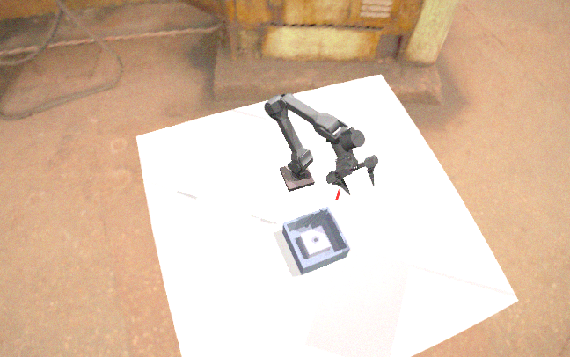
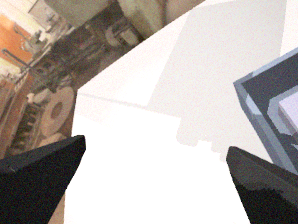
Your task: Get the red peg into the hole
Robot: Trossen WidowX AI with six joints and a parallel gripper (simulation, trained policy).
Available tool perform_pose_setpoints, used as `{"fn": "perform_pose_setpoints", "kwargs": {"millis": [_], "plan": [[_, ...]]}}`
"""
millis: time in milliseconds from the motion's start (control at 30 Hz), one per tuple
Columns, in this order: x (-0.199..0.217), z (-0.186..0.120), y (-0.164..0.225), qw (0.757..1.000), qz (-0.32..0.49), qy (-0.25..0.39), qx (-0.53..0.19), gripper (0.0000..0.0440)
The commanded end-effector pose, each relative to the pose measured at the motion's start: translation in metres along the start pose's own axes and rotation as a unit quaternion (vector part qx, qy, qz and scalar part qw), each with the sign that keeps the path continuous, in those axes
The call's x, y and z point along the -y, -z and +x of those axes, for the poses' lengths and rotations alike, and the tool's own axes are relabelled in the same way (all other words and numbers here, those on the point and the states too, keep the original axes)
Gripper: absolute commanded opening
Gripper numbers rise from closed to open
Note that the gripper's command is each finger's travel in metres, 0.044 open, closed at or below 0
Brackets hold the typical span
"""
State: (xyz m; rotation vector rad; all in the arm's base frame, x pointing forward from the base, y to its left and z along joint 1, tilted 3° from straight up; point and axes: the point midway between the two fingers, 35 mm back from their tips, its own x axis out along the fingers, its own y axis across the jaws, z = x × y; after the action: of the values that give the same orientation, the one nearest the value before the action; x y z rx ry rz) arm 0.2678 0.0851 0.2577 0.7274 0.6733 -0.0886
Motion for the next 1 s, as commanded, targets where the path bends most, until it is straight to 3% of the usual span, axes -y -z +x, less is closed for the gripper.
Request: {"fn": "perform_pose_setpoints", "kwargs": {"millis": [0,267,533,967], "plan": [[0.013,0.005,0.015,0.998,0.004,0.042,-0.035,0.044],[0.047,0.012,0.06,0.981,0.013,0.147,-0.124,0.044],[0.076,0.013,0.103,0.947,0.021,0.254,-0.197,0.044],[0.106,0.031,0.15,0.908,0.022,0.347,-0.234,0.044]]}}
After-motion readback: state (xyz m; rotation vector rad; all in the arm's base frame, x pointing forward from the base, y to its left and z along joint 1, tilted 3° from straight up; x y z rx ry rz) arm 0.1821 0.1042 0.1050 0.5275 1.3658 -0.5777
